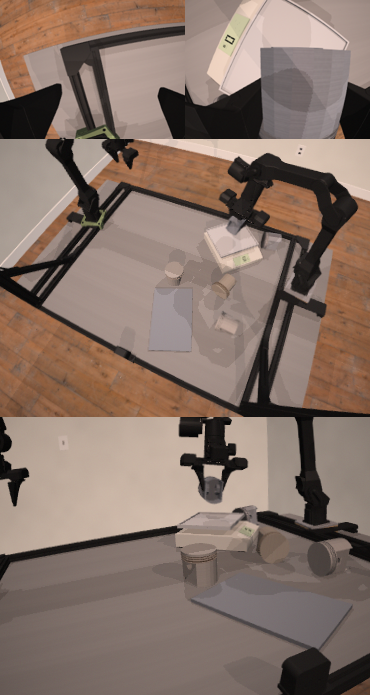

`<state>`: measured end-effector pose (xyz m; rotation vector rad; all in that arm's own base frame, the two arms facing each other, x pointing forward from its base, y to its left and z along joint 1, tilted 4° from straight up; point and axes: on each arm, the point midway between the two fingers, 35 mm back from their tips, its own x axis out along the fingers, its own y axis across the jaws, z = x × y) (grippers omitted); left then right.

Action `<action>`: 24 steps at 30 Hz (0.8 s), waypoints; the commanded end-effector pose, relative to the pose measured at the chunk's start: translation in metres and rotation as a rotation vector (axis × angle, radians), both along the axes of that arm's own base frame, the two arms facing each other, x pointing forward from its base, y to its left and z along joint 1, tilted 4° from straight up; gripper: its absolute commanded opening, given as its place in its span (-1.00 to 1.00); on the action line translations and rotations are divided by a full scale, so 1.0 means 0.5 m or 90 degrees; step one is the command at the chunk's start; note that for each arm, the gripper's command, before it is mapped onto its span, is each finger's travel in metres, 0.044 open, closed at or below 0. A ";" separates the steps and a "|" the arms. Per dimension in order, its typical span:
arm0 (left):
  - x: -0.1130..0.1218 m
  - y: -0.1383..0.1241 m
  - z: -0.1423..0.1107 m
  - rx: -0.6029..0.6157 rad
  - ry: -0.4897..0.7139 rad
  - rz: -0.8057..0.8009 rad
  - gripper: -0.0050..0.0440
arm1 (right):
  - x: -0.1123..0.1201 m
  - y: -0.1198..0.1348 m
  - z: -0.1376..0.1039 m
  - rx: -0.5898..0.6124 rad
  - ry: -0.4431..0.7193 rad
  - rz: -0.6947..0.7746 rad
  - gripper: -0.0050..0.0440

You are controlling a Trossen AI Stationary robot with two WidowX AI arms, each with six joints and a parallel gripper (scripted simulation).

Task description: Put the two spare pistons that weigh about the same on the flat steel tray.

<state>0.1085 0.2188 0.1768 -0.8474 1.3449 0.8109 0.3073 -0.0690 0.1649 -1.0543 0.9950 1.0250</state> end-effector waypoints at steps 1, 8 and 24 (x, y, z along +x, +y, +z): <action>0.001 -0.001 0.000 -0.002 -0.002 -0.003 1.00 | 0.002 0.004 -0.013 0.004 0.001 0.001 -0.15; 0.001 -0.001 0.000 -0.002 -0.002 -0.003 1.00 | 0.006 0.007 -0.033 0.004 0.001 0.001 -0.15; 0.001 -0.001 0.000 -0.002 -0.002 -0.003 1.00 | 0.015 0.014 -0.078 0.004 0.001 0.001 -0.15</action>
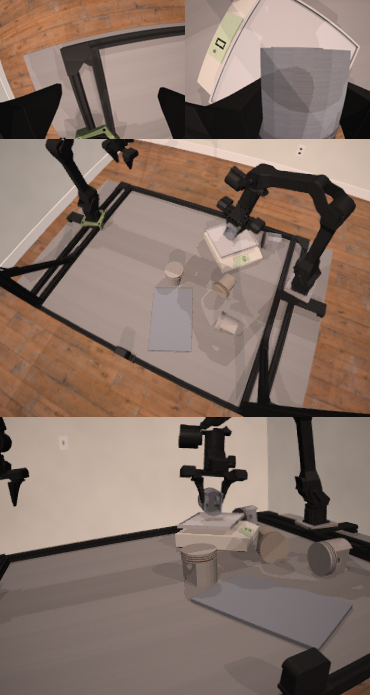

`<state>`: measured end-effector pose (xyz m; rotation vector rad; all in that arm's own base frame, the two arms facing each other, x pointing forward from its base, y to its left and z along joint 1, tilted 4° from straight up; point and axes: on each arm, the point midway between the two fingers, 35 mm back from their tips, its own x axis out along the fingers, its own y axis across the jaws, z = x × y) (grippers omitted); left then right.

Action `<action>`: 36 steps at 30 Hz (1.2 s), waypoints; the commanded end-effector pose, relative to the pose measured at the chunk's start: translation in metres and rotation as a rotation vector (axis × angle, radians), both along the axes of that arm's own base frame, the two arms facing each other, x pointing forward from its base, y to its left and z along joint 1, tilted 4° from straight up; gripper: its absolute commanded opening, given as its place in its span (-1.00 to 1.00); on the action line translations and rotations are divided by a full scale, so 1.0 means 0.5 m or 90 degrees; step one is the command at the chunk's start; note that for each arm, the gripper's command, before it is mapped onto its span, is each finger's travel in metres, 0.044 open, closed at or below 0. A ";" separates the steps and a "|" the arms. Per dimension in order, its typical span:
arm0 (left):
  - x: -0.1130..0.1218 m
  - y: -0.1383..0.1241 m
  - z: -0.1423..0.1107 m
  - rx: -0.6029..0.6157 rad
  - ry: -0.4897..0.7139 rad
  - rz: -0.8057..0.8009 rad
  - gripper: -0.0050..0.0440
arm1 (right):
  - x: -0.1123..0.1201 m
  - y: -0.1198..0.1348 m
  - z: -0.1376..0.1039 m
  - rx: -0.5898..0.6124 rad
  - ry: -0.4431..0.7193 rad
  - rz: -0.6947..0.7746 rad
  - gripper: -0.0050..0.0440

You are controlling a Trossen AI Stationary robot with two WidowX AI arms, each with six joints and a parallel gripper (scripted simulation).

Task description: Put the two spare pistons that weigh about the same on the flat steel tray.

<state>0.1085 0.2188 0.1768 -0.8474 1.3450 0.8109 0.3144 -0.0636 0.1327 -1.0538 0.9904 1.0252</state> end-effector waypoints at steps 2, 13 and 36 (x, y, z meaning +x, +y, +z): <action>0.001 -0.001 0.000 -0.002 -0.002 -0.003 1.00 | 0.003 0.004 -0.020 0.002 0.003 0.000 -0.15; 0.001 -0.001 0.000 -0.002 -0.002 -0.003 1.00 | 0.004 0.005 -0.028 0.002 0.003 0.000 0.75; 0.001 -0.001 0.000 -0.002 -0.002 -0.003 1.00 | 0.002 0.004 -0.019 0.002 0.003 0.000 0.75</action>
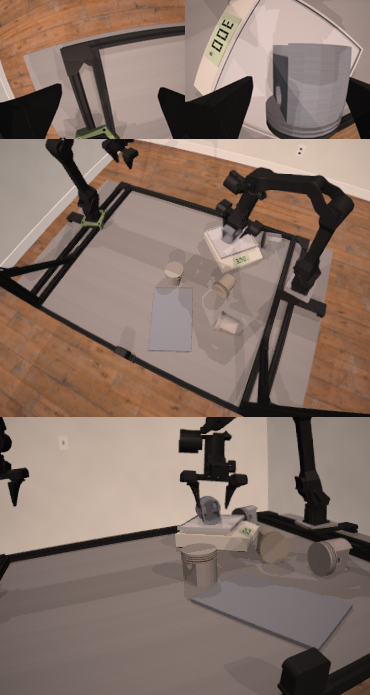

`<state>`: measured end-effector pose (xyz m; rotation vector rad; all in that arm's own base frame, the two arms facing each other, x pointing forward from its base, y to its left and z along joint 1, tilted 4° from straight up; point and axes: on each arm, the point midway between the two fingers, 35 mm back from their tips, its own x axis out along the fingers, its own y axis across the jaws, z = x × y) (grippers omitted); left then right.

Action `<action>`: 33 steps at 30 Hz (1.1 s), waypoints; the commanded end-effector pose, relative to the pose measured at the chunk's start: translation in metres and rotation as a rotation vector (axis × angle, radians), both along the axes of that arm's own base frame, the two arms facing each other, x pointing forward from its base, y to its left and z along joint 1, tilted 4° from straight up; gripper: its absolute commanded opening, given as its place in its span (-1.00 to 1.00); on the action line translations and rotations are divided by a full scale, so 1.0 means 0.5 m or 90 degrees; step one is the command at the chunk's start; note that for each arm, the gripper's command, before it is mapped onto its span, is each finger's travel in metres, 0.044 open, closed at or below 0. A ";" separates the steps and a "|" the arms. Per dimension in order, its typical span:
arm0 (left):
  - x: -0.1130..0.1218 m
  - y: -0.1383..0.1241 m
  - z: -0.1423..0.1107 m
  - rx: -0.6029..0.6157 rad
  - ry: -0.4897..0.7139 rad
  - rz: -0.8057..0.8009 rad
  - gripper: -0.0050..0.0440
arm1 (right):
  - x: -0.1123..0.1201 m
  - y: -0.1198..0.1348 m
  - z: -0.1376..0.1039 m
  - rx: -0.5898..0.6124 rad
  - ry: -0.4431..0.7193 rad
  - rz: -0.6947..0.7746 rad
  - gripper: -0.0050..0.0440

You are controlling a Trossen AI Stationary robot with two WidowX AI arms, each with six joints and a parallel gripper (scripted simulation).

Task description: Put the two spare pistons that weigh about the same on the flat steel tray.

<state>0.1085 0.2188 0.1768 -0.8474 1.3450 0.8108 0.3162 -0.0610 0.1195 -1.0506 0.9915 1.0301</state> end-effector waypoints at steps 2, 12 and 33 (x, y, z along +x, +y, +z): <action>0.001 -0.001 0.000 -0.002 -0.002 -0.003 1.00 | -0.003 -0.003 0.014 0.000 0.000 -0.001 0.75; 0.001 -0.001 0.000 -0.002 -0.002 -0.003 1.00 | -0.009 -0.007 0.040 0.000 0.000 -0.001 0.75; 0.001 -0.001 0.000 -0.002 -0.002 -0.003 1.00 | -0.022 -0.018 0.101 0.000 0.000 -0.001 0.75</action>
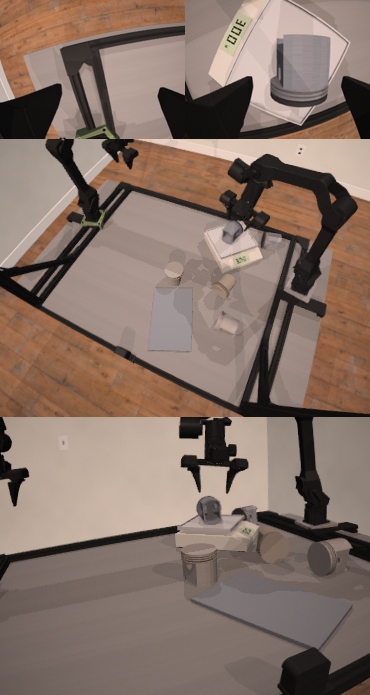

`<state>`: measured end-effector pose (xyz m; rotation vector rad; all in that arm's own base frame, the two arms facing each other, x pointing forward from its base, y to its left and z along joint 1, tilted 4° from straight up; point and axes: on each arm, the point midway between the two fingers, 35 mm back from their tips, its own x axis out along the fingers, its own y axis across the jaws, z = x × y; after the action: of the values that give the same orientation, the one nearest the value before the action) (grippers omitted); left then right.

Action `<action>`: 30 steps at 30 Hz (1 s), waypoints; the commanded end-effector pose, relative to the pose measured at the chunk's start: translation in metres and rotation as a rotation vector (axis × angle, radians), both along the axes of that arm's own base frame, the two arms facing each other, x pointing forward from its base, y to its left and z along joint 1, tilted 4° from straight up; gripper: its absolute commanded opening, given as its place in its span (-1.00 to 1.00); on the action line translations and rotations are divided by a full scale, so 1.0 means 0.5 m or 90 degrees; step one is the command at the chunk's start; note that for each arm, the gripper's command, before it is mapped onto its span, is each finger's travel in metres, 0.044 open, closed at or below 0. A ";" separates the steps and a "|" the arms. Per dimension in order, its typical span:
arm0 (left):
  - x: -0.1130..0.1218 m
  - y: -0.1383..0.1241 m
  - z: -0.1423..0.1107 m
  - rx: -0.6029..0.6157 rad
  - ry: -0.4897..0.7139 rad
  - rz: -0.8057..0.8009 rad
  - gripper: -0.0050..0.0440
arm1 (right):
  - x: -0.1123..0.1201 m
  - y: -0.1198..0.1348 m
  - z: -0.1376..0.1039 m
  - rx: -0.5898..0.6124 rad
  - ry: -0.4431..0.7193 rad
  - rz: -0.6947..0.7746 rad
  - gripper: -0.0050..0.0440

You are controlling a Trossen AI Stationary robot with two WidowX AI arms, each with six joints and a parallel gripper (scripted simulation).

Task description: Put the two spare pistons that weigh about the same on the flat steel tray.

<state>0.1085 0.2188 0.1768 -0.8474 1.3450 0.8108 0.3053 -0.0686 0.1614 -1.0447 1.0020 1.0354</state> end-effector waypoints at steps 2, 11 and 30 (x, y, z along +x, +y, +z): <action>0.001 -0.001 0.000 -0.002 -0.002 -0.003 1.00 | -0.002 -0.004 0.024 0.000 -0.007 0.000 0.75; 0.001 -0.001 0.000 -0.002 -0.002 -0.003 1.00 | -0.006 -0.007 0.043 0.000 -0.008 -0.001 0.75; 0.001 -0.001 0.000 -0.002 -0.002 -0.003 1.00 | -0.007 -0.007 0.066 0.013 0.026 -0.220 0.75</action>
<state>0.1085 0.2188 0.1768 -0.8474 1.3450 0.8107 0.3016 -0.0724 0.1932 -0.8397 1.1288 0.8328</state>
